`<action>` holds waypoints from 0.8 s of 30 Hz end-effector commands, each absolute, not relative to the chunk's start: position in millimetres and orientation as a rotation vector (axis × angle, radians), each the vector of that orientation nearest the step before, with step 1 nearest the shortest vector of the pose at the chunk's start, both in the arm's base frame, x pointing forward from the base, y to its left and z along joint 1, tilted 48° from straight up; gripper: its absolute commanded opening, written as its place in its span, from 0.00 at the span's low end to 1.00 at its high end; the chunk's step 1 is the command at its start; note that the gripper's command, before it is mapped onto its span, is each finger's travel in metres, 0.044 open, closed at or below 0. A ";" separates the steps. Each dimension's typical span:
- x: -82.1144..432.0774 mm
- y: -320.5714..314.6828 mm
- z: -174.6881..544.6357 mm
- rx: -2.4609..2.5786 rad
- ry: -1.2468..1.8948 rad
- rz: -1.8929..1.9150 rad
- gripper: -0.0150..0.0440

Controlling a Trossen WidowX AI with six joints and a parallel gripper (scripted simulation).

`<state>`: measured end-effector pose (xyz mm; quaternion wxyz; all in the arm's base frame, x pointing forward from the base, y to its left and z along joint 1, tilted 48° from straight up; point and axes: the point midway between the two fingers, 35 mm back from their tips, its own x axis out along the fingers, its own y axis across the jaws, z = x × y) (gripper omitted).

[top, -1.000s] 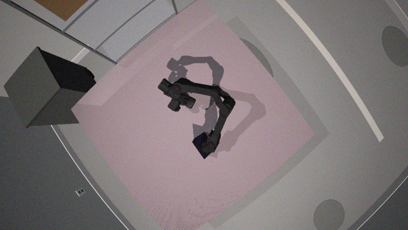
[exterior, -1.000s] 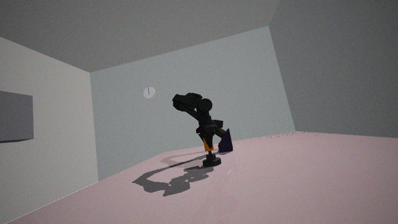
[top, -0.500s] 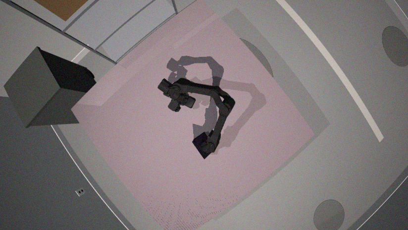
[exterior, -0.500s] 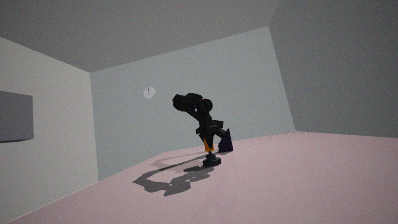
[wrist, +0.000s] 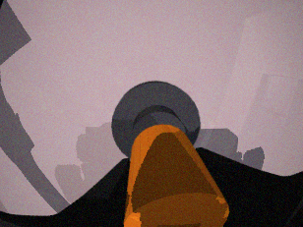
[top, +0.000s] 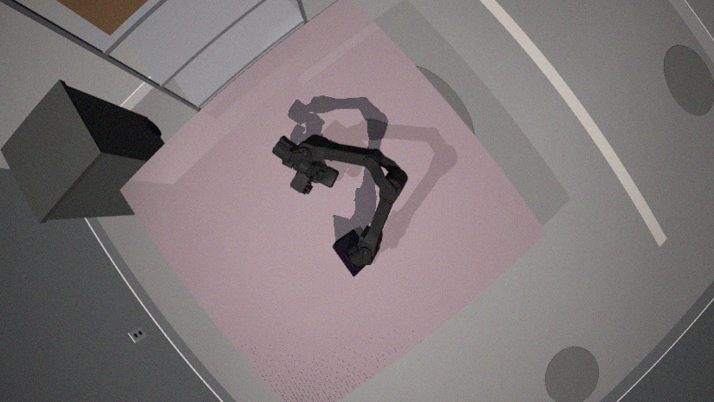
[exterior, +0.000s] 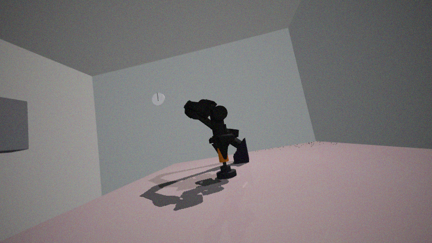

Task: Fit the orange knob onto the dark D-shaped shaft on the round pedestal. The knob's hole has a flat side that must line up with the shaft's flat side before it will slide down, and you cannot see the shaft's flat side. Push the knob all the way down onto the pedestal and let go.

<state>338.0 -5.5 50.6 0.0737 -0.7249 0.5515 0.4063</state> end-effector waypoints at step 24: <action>337.1 -7.7 48.9 -2.178 1.653 1.221 0.25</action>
